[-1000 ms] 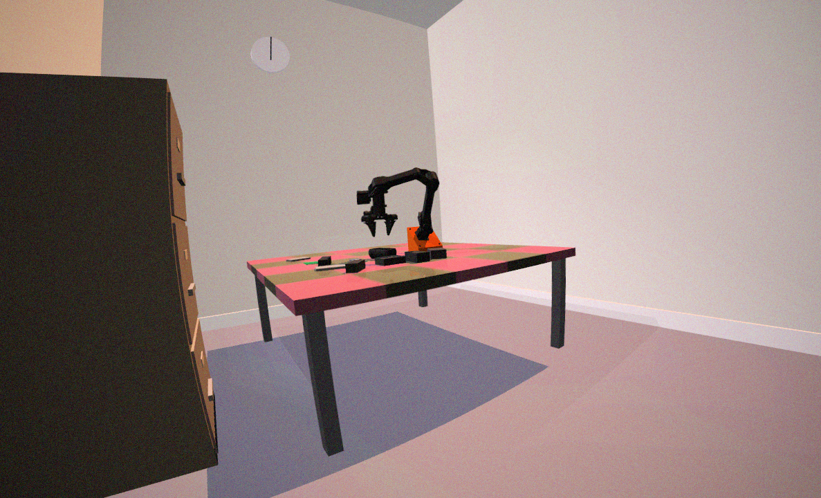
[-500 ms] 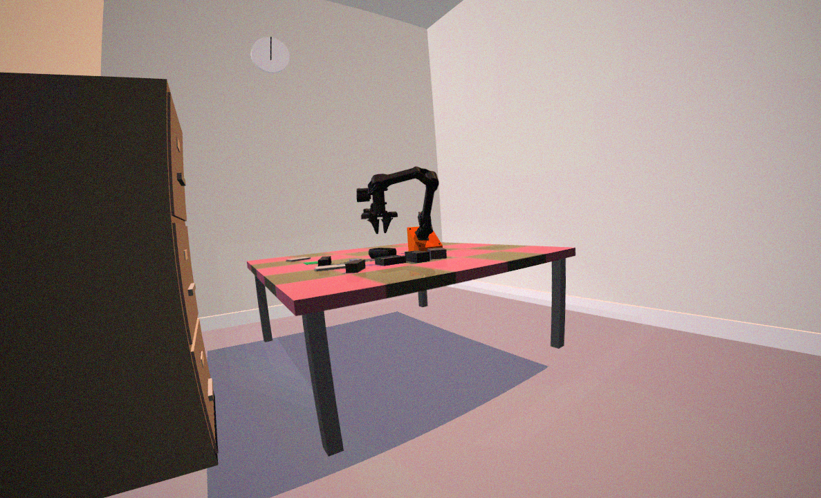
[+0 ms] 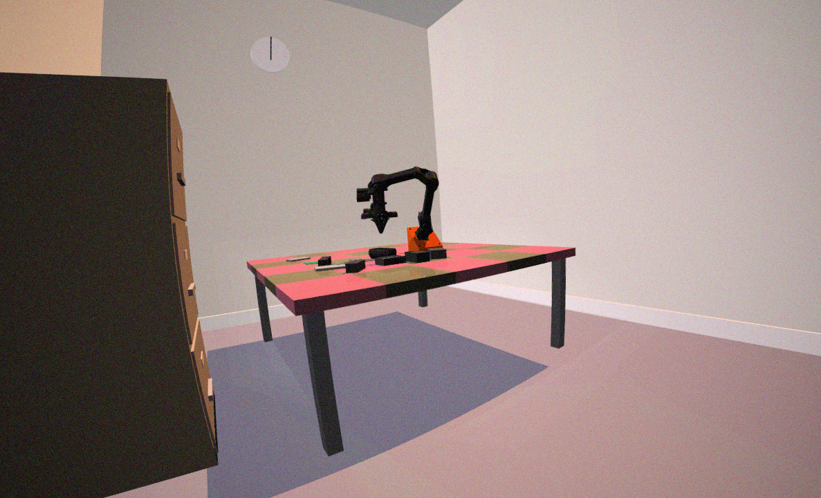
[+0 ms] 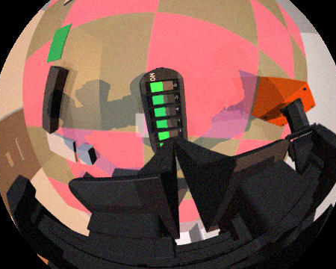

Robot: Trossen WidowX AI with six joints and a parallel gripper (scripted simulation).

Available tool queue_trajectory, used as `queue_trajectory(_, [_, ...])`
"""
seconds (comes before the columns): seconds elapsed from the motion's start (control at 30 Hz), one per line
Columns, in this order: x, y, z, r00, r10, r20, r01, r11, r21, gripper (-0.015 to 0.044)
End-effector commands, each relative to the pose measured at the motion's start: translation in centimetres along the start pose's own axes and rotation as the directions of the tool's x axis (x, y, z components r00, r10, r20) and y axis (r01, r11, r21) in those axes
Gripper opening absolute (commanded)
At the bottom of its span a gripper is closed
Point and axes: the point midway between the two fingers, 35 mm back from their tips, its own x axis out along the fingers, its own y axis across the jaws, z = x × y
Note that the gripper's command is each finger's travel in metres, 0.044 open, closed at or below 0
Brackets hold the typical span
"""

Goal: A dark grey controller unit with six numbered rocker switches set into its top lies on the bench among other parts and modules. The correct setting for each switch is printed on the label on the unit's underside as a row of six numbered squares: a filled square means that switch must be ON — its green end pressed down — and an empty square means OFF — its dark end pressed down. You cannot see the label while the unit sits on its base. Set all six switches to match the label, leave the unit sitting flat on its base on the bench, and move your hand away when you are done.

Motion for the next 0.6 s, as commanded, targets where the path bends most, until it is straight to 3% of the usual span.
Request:
queue_trajectory(0.0, [-0.02, -0.04, 0.03, 1.000, -0.003, 0.002, 0.003, 1.000, -0.002, 0.0000])
queue_trajectory(0.07, [-0.02, -0.04, 0.03, 1.000, -0.003, 0.002, 0.003, 1.000, -0.002, 0.0000])
queue_trajectory(0.57, [0.00, 0.00, 0.00, 1.000, 0.000, 0.000, 0.000, 1.000, 0.000, 0.0394])
